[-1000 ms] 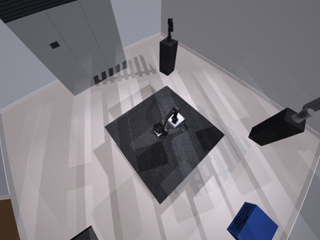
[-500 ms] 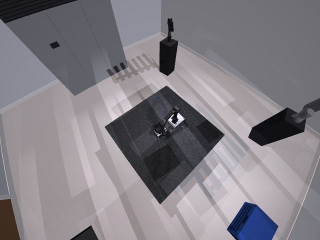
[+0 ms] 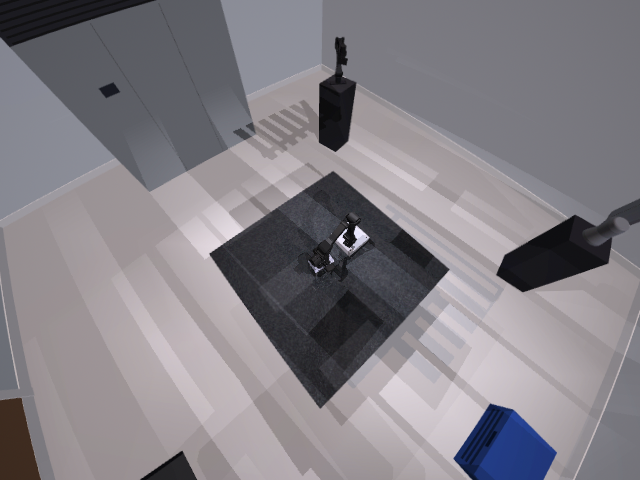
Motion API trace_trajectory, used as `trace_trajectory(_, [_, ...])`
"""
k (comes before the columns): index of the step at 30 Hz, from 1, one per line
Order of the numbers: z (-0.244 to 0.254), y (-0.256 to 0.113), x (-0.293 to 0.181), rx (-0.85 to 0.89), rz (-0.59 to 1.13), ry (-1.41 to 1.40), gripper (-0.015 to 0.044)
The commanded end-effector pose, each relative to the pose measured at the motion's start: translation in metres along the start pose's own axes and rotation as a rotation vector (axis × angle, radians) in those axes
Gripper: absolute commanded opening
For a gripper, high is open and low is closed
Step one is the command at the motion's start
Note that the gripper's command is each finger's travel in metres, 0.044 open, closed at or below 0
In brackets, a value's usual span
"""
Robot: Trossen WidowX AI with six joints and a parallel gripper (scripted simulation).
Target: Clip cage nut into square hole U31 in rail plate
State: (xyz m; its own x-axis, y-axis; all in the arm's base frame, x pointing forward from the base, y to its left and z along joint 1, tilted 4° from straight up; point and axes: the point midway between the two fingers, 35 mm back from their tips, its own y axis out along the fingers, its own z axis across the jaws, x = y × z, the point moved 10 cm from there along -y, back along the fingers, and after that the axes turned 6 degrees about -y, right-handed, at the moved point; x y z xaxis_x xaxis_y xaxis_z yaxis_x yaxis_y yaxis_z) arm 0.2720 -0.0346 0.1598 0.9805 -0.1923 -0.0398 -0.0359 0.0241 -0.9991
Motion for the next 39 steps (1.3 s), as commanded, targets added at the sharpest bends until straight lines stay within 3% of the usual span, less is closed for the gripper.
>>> trace_trajectory(1, [0.0004, 0.0002, 0.0004, -0.005, -0.001, 0.006, 0.0036])
trace_trajectory(39, [-0.0049, 0.0018, -0.0003, 0.04, -0.006, 0.006, 0.0036])
